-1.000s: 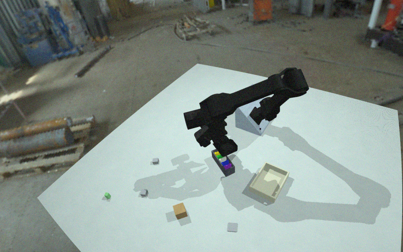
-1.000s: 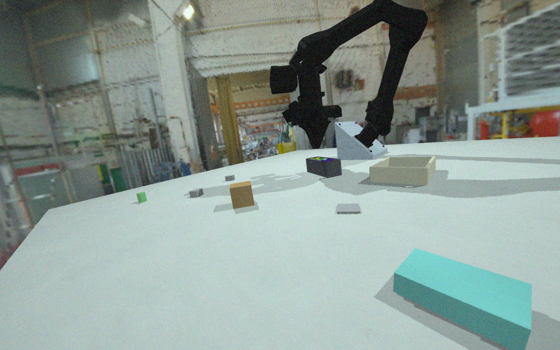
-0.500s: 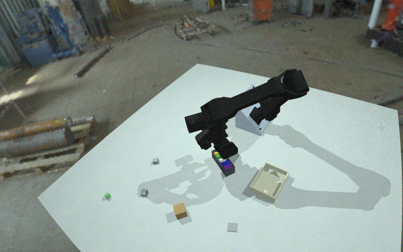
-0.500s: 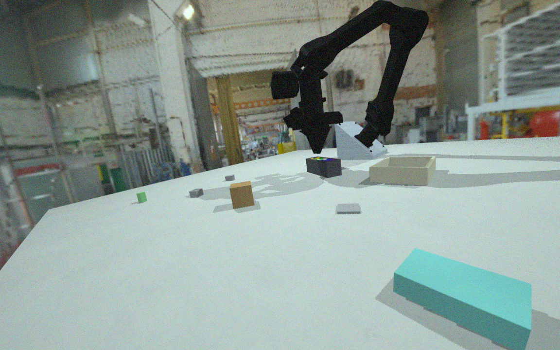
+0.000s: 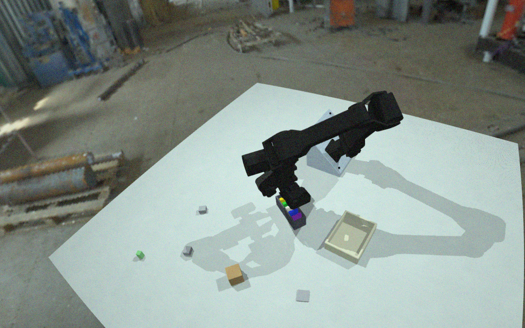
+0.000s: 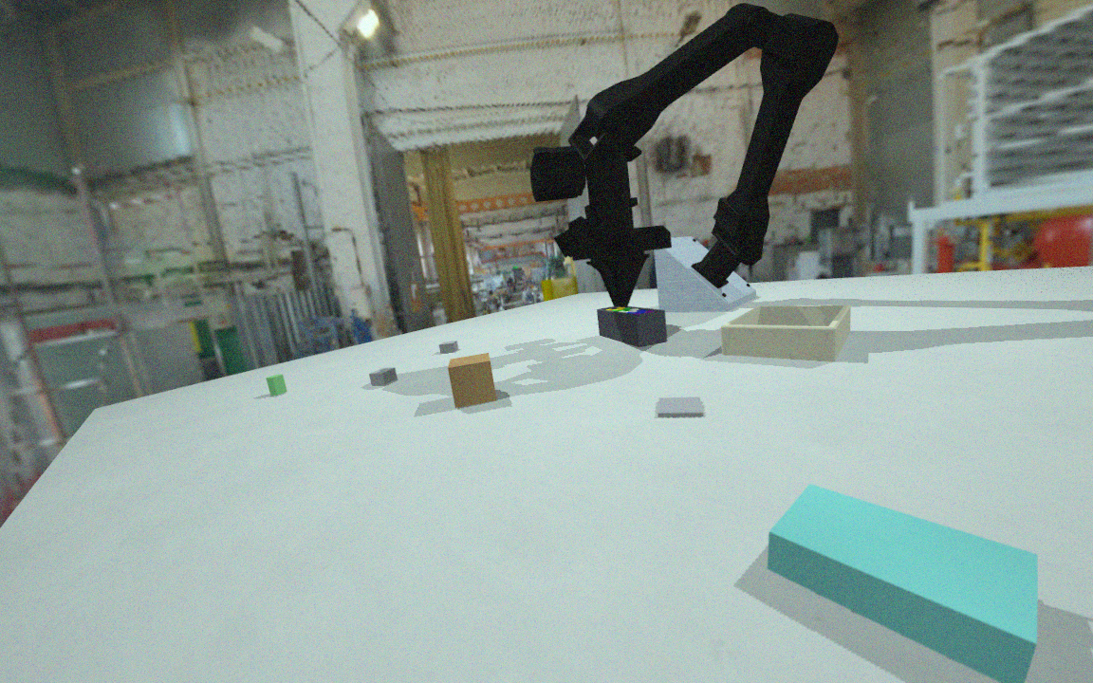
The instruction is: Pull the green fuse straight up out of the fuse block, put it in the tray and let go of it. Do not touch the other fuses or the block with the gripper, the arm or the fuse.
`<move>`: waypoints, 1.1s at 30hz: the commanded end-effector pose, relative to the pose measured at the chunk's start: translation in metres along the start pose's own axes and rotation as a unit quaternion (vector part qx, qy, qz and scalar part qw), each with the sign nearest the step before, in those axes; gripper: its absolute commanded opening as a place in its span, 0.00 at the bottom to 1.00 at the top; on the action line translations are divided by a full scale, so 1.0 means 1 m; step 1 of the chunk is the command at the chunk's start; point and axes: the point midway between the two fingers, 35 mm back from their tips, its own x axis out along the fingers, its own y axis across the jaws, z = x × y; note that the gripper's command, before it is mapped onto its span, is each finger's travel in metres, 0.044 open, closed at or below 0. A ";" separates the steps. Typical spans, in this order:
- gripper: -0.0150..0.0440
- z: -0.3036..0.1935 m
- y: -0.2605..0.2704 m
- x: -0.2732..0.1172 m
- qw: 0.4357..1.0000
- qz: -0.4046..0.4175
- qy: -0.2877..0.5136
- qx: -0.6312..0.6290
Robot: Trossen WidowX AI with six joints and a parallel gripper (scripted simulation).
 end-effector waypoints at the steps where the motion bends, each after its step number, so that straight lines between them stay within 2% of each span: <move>1: 0.38 0.000 0.000 0.002 1.000 0.001 0.000 0.002; 14: 0.38 0.000 0.000 0.010 1.000 0.002 0.000 0.002; 25: 0.26 0.000 0.000 0.009 1.000 0.000 0.000 0.000; 33: 0.25 0.000 0.000 0.007 1.000 0.000 0.000 0.000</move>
